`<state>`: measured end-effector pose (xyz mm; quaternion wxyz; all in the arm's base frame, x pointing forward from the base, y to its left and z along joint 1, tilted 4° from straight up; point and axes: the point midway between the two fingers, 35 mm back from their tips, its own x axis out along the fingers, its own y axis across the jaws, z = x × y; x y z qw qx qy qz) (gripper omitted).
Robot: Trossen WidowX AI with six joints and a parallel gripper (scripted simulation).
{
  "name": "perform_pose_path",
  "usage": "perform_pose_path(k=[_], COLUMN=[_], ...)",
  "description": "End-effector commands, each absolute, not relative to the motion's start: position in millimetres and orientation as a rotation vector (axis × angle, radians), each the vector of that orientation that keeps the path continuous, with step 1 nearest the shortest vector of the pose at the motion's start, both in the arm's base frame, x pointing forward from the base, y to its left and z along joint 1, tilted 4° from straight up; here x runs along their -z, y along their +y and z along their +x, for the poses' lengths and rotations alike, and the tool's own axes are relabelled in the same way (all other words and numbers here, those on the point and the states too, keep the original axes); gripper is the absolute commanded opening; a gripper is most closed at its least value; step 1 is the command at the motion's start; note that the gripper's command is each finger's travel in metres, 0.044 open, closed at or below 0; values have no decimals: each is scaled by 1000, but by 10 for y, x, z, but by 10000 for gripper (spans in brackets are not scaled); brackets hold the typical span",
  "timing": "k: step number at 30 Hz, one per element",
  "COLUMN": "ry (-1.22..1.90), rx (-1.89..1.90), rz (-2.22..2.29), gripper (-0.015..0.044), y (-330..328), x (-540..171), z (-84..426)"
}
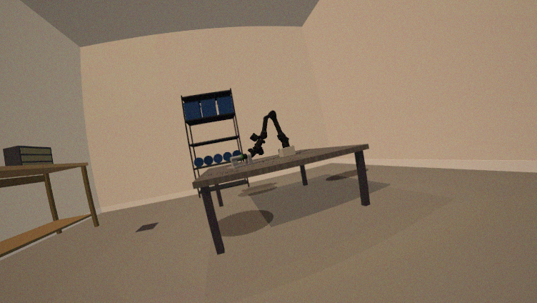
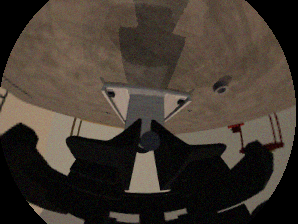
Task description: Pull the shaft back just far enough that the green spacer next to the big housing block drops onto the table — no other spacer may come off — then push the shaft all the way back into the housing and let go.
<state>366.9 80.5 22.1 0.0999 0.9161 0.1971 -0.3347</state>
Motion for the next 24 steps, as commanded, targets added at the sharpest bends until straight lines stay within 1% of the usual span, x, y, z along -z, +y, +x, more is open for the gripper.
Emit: perform_pose_path(k=[1,24], ry=[585,585], rx=[995,996], rz=[2707,2707], gripper=[0,0], y=[794,753], x=[-214,-205], z=[3630,3543])
